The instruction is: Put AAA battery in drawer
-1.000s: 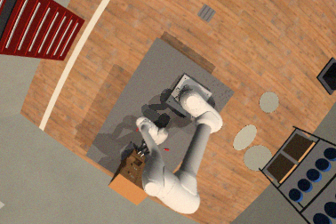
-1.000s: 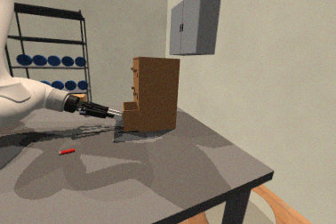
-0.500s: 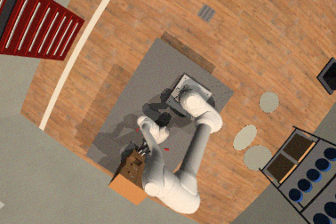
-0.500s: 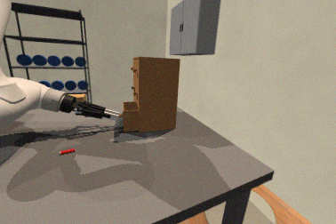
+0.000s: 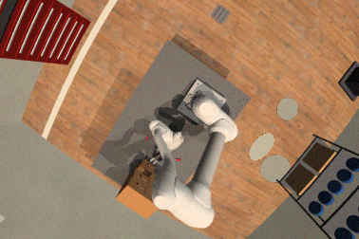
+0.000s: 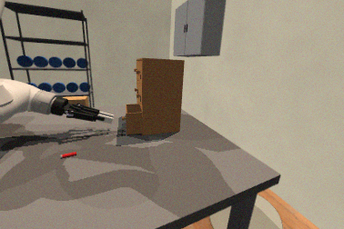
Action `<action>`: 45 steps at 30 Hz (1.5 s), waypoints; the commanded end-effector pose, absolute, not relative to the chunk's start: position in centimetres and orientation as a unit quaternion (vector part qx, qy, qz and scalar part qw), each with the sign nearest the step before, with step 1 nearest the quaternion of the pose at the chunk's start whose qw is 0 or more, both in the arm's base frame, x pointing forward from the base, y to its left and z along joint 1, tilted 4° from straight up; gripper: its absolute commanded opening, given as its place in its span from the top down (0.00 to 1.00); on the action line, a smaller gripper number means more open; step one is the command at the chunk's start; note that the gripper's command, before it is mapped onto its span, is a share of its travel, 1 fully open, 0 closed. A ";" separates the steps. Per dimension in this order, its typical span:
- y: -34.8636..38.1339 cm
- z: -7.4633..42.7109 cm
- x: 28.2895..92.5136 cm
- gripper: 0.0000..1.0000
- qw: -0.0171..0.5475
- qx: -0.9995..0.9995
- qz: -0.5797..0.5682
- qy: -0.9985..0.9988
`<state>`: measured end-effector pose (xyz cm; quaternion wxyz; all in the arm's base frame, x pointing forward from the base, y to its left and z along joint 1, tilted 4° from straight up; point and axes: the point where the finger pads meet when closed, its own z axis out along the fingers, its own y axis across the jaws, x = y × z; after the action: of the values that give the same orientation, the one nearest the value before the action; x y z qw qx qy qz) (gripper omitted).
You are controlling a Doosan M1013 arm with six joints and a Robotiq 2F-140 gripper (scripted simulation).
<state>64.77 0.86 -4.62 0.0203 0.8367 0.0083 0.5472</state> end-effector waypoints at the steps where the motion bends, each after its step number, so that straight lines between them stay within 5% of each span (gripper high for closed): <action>1: 0.9 -3.7 64.1 0.80 0.021 0.836 0.547 0.011; 15: 1.3 4.8 60.3 0.80 0.021 0.836 0.547 0.011; 45: 1.5 7.7 57.9 0.80 0.022 0.907 0.422 0.008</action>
<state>57.89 1.43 7.21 0.0200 0.8929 0.0077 0.4498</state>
